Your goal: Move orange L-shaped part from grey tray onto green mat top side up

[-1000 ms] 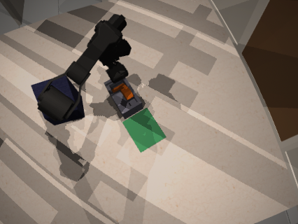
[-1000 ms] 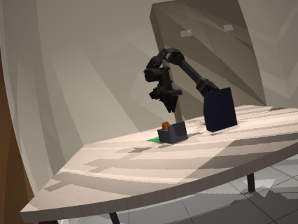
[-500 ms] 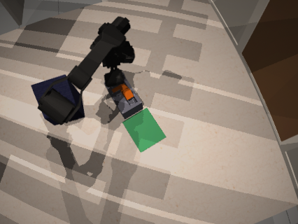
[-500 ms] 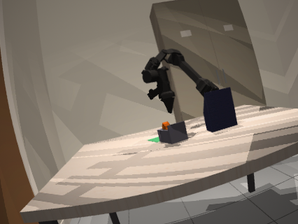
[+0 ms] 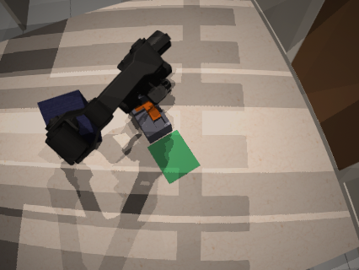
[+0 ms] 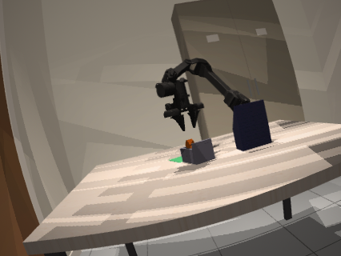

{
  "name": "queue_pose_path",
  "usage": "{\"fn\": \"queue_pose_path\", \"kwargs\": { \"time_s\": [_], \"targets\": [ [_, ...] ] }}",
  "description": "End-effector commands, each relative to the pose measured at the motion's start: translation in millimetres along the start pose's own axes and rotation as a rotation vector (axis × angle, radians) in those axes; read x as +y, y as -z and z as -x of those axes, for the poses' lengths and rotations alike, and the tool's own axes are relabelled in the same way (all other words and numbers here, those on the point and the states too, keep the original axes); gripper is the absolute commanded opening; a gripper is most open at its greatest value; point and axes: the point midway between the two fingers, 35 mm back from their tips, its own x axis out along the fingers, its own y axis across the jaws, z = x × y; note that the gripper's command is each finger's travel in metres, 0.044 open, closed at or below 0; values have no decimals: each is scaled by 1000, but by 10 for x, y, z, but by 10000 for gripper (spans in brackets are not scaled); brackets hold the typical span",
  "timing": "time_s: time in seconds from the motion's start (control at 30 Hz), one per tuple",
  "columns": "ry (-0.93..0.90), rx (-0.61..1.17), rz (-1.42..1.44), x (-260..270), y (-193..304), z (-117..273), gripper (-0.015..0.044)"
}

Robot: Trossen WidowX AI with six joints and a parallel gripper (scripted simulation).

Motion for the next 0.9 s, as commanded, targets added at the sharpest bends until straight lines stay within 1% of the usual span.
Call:
{"fn": "queue_pose_path", "kwargs": {
  "time_s": [0.0, 0.2, 0.43, 0.87],
  "targets": [
    [-6, -7, -289, -49, -188, 26, 280],
    [-6, -7, -289, -49, -188, 13, 280],
    [-6, -8, -289, -49, -192, -275, 280],
    [-6, -7, -289, -40, -195, -421, 280]
  ]
}}
